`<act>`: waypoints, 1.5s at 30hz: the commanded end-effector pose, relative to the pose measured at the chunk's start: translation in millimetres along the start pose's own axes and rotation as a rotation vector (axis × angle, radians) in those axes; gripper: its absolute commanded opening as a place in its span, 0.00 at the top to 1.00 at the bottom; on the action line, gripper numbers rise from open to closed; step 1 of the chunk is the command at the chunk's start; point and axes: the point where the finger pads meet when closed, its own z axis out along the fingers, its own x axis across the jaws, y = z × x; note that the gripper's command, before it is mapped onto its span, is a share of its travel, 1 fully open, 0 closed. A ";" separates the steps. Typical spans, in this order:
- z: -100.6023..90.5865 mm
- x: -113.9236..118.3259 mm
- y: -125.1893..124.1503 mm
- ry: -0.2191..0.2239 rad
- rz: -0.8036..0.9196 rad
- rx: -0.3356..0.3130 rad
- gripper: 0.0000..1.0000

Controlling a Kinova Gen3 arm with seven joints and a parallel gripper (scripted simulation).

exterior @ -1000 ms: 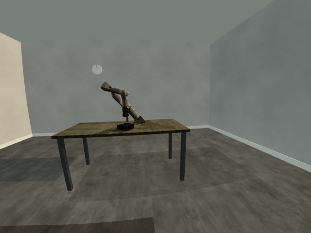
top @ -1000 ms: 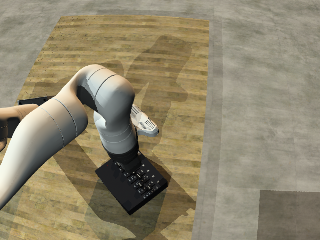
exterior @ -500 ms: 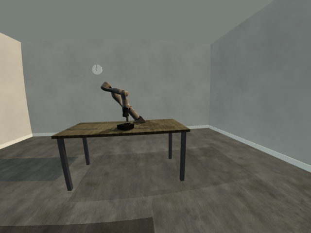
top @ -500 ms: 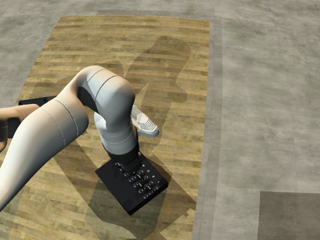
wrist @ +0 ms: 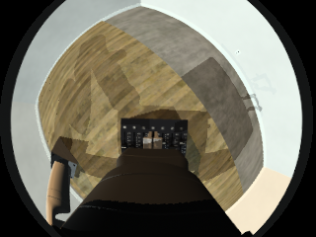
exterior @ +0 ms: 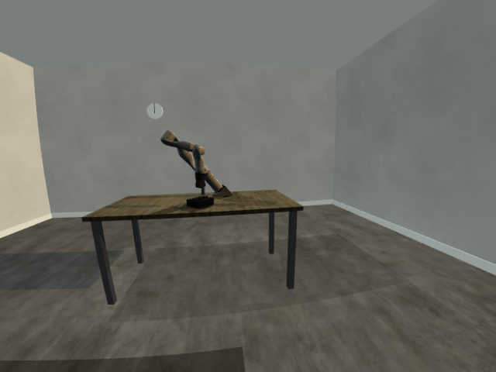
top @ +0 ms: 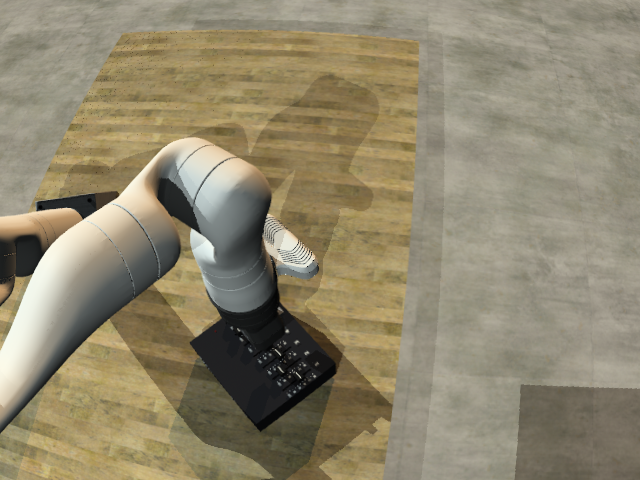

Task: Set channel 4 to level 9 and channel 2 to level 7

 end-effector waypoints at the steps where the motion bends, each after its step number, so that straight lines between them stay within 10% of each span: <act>1: 1.3 -0.5 0.1 -0.001 -0.001 -0.001 1.00; 45: 13.1 -0.6 0.0 -0.001 -0.001 -0.001 1.00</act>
